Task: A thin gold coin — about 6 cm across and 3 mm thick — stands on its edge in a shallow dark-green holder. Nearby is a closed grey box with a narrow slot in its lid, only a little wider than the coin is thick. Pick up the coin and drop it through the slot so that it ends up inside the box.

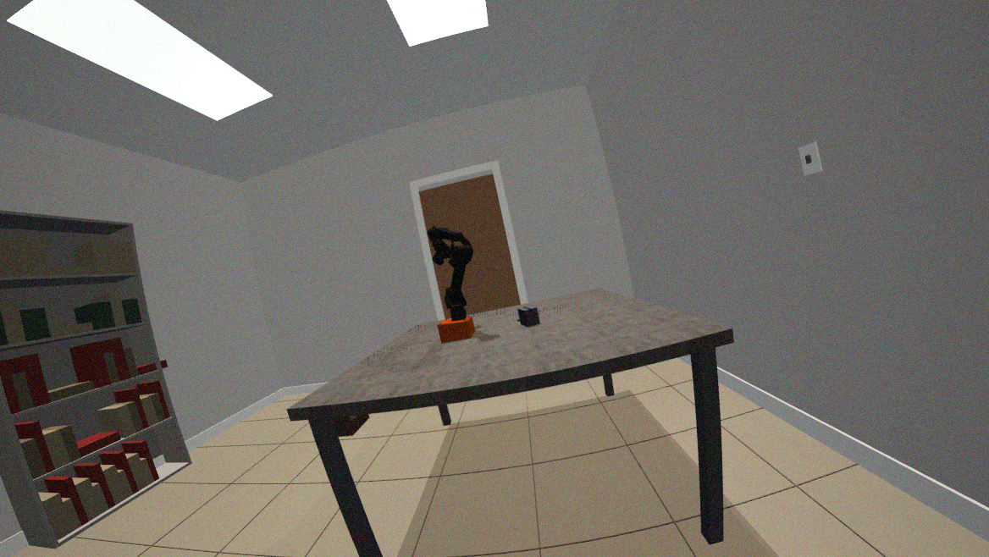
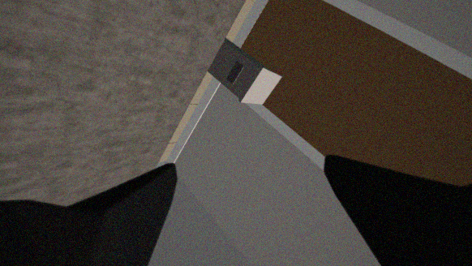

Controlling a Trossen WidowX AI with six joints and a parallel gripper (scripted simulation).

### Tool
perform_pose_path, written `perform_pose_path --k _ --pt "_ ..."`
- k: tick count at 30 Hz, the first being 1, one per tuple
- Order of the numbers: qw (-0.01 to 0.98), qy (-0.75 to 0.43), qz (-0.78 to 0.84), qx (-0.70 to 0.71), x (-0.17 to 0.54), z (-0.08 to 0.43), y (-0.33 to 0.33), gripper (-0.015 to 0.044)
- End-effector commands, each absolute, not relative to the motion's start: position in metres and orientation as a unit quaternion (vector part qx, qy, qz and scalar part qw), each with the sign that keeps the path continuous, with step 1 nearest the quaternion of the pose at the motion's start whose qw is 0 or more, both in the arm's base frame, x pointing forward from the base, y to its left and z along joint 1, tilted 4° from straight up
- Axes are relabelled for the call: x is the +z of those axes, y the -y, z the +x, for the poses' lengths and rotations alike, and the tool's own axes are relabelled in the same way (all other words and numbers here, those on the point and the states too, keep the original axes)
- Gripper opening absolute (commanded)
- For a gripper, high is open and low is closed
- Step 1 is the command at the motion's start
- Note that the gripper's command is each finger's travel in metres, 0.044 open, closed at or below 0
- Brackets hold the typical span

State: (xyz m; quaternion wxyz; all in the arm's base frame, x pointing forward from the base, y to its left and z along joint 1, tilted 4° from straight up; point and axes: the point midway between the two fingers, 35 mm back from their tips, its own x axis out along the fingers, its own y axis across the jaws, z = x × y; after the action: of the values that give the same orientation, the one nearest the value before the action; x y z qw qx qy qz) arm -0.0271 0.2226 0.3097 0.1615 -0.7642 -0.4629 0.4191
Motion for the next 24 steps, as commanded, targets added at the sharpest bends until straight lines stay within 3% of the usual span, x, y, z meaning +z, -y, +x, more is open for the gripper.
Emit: perform_pose_path --k 1,9,24 --pt "0.164 0.458 -0.765 0.421 0.309 -0.026 -0.223 0.0374" --pt "0.284 0.241 -0.787 0.492 0.277 0.03 -0.252 0.0164" --pt "0.526 -0.183 -0.682 0.474 0.207 0.172 -0.241 0.0161"
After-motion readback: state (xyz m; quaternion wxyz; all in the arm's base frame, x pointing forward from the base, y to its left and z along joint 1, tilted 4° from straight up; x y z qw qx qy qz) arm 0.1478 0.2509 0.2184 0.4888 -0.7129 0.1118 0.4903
